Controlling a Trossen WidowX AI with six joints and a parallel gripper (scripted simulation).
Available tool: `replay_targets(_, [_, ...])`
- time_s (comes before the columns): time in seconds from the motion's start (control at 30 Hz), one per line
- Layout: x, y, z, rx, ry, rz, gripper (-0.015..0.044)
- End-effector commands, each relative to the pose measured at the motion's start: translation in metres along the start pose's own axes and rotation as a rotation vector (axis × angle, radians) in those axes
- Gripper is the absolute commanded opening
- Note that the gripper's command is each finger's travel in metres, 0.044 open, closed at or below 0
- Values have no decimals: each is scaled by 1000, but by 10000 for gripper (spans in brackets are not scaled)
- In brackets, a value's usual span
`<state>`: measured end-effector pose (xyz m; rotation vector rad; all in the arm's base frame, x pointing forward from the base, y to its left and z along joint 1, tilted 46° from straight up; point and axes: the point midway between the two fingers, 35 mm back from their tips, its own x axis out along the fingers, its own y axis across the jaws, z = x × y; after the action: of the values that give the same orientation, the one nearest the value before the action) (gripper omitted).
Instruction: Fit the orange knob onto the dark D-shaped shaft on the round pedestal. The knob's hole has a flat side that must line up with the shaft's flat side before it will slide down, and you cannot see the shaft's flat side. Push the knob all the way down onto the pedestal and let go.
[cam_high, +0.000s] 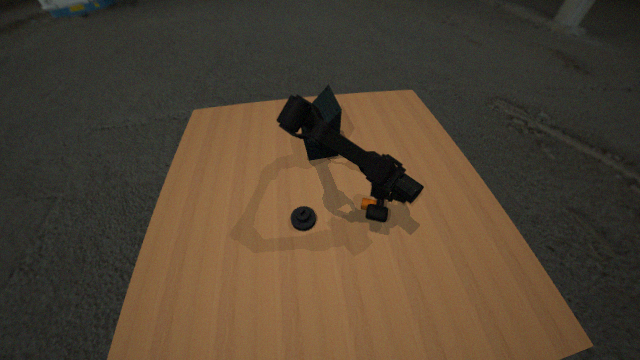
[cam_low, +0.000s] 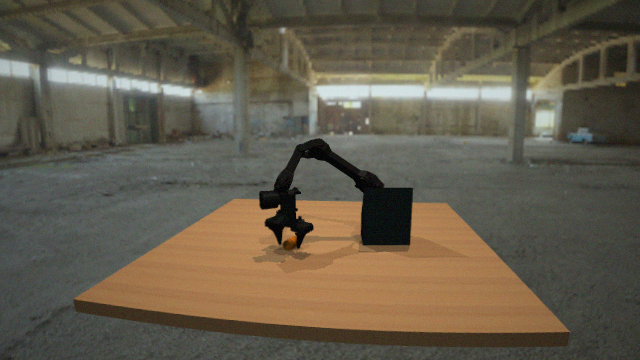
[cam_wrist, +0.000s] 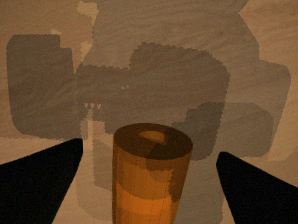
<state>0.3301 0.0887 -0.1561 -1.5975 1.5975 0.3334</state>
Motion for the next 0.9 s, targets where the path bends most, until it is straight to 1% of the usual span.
replay_targets(0.0, [2,1,-1,-6,4,-1,335])
replay_targets(0.1, [2,1,-1,-6,4,-1,256])
replay_targets(0.13, [2,1,-1,-6,4,-1,240])
replay_targets(0.37, [2,1,-1,-6,4,-1,240])
replay_targets(0.67, [2,1,-1,-6,4,-1,180])
replay_targets(0.87, [0,1,-2,-4,-27,1,179])
